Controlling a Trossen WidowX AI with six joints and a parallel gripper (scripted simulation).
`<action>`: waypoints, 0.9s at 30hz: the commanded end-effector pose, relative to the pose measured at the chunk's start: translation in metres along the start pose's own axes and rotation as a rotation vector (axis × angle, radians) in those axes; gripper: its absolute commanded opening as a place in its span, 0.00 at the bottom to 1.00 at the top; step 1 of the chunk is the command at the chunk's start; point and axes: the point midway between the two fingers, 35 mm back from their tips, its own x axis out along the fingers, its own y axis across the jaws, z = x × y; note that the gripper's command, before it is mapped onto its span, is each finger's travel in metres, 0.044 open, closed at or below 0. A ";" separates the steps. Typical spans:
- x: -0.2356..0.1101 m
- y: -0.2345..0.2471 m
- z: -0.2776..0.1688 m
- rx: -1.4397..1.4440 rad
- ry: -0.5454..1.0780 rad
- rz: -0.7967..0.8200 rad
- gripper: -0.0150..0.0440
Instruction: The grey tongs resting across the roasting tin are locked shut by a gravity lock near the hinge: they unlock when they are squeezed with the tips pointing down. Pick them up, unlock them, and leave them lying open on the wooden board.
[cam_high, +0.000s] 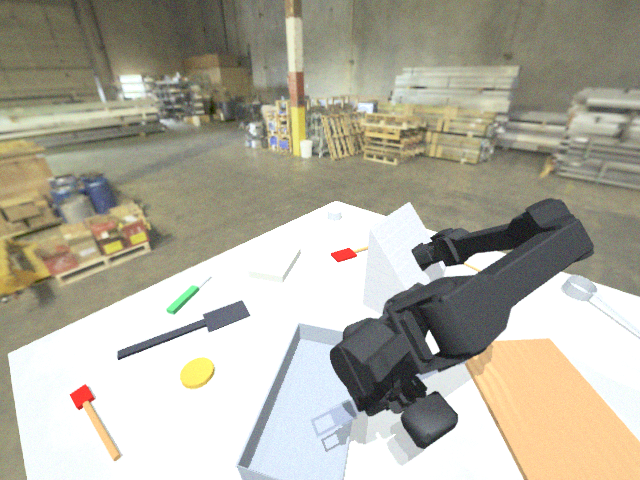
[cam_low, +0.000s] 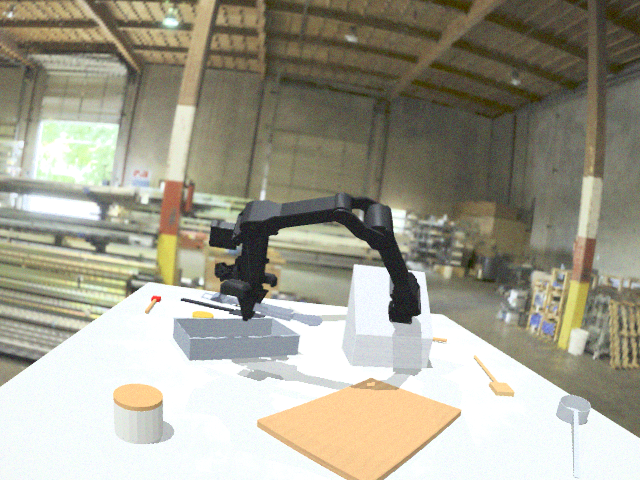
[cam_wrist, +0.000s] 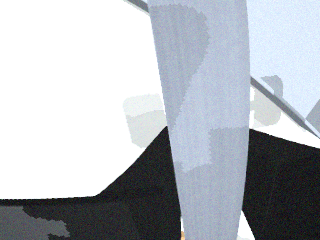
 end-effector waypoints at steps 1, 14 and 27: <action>-0.004 0.020 -0.017 -0.115 0.003 0.008 0.00; -0.013 0.071 -0.068 -0.443 0.007 0.027 0.00; -0.006 0.106 -0.116 -0.674 0.011 -0.009 0.00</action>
